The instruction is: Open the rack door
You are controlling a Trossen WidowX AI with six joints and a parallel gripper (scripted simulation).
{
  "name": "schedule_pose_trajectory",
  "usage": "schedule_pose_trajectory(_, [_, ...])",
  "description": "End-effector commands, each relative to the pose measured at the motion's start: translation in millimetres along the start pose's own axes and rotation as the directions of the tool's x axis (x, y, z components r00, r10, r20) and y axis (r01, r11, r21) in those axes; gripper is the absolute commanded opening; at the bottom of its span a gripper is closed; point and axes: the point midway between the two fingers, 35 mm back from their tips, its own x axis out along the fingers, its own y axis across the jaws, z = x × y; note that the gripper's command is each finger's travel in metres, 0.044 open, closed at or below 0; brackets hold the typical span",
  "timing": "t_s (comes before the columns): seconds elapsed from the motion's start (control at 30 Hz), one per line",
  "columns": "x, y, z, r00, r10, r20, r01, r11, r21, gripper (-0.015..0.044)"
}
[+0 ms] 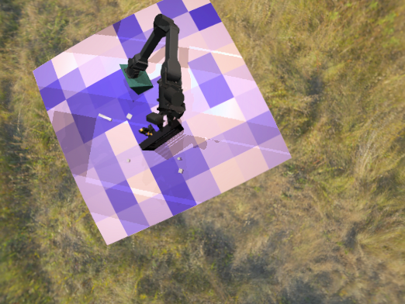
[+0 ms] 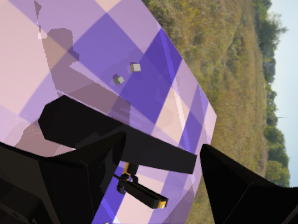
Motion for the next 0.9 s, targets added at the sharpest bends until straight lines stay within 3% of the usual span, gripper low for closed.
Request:
schedule_pose_trajectory(0.0, [8.1, -10.2, -11.5, 0.997, 0.048, -0.067, -0.046, 0.999, 0.021, 0.0282])
schedule_pose_trajectory(0.43, [29.3, -29.8, -49.7, 0.943, 0.238, -0.233, -0.216, 0.969, 0.118, 0.0282])
schedule_pose_trajectory(0.87, [41.0, -44.0, -84.7, 0.841, 0.451, -0.298, -0.380, 0.886, 0.268, 0.0282])
